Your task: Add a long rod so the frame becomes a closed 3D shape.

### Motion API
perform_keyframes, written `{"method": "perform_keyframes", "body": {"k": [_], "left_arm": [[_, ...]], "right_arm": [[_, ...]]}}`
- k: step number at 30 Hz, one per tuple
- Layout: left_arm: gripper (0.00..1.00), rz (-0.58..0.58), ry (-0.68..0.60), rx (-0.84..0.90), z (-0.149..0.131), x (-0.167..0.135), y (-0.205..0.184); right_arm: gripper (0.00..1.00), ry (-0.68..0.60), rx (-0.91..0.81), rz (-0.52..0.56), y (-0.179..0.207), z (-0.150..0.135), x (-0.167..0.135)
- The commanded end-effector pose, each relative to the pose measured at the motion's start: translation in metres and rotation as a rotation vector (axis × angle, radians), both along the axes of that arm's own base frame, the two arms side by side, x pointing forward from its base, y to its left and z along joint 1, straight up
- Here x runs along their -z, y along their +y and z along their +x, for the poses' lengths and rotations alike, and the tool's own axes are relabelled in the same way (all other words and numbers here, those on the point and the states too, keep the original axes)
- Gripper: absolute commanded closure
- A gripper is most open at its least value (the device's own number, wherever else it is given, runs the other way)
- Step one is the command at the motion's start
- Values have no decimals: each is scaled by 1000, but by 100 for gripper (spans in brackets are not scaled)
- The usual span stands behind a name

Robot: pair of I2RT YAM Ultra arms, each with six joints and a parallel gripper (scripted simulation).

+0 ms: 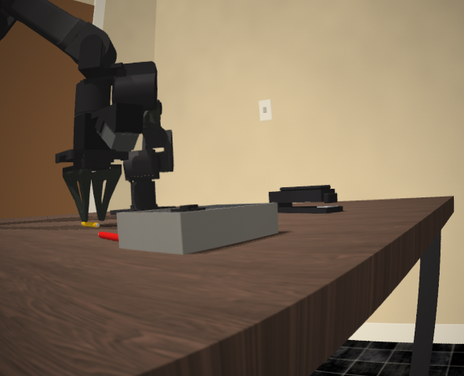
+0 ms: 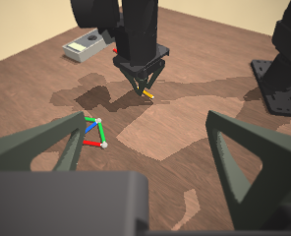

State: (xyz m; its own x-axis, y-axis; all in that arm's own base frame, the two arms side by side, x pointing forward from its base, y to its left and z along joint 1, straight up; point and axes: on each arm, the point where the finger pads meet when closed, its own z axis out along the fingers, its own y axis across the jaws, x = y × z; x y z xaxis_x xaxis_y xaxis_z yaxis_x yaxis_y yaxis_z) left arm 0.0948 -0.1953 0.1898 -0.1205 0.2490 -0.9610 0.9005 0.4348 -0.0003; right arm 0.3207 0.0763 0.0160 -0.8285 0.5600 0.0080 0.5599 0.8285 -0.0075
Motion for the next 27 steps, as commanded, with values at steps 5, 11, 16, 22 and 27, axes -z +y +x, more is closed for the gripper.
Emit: {"method": "perform_keyframes", "body": {"k": [5, 11, 16, 22, 27], "left_arm": [[0, -5, -3, -4, 0, -1, 2], [0, -5, -3, -4, 0, -1, 2], [0, 5, 2, -4, 0, 5, 1], [0, 5, 2, -4, 0, 5, 1], [0, 5, 2, -4, 0, 5, 1]], "right_arm": [[71, -22, 4, 4, 0, 4, 5], [71, -15, 4, 3, -1, 2, 4], [71, 16, 5, -5, -2, -8, -7], [71, -31, 2, 6, -1, -2, -20], [71, -31, 2, 6, -1, -2, -20]]}}
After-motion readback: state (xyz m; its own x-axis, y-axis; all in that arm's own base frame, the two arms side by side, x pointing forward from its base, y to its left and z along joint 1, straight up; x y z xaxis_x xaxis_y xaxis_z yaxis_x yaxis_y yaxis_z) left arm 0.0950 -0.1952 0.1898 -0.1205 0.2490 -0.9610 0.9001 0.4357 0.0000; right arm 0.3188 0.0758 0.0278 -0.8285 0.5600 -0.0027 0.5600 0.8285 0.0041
